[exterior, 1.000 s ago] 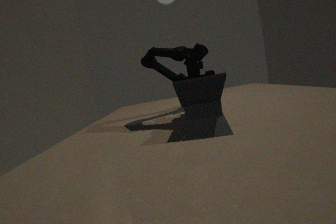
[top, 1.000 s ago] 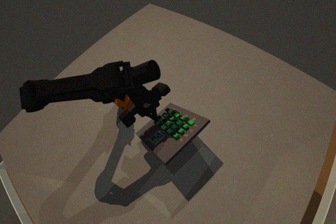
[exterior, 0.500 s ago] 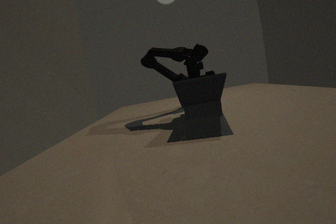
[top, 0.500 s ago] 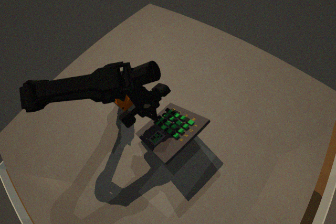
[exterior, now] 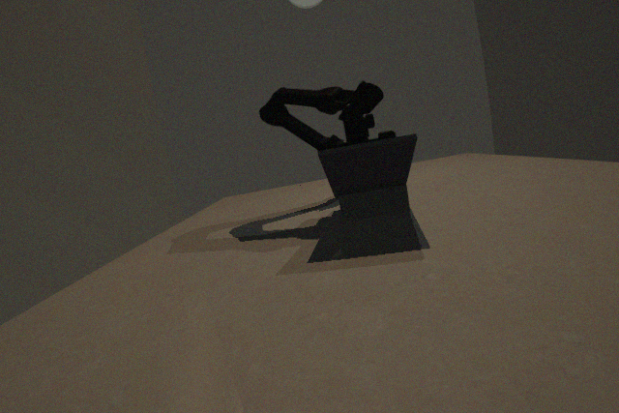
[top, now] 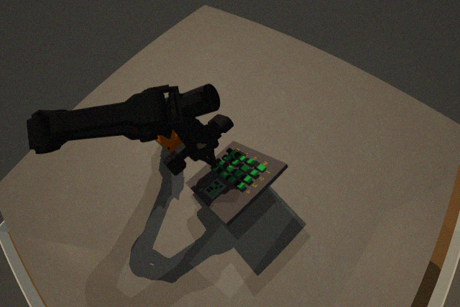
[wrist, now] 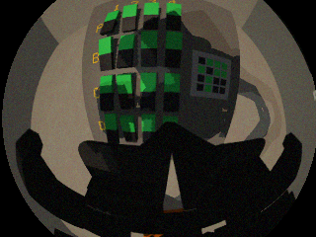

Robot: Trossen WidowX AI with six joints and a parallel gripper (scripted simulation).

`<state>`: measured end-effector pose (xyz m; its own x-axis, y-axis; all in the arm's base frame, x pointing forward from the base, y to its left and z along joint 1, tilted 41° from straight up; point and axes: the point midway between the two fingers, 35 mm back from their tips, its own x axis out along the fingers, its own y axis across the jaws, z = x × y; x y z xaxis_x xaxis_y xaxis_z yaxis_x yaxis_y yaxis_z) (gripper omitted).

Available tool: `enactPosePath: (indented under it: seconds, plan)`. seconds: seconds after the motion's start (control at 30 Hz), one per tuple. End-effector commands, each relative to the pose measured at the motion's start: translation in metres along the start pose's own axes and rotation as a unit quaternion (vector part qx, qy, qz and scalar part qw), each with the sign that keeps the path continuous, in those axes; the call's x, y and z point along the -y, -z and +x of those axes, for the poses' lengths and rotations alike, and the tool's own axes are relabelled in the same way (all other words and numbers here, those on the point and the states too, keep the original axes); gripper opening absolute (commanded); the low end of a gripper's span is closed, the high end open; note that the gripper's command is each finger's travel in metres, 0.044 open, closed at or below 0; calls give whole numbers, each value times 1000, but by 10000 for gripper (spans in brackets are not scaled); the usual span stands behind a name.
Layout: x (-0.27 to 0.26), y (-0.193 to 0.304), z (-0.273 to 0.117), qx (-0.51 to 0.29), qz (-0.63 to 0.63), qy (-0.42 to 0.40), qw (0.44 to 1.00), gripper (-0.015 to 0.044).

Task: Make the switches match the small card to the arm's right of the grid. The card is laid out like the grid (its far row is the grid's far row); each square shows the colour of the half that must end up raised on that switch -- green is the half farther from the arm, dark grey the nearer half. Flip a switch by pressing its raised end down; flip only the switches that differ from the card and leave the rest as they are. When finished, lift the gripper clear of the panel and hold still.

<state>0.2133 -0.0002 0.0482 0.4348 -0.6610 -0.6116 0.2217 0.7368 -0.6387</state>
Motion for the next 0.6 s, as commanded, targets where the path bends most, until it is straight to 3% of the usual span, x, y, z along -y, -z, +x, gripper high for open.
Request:
enactPosePath:
  seconds: [0.0,0.57]
  plan:
    - [1,0,1,1,-2,3,1000,0]
    - [1,0,3,1,-2,3,1000,0]
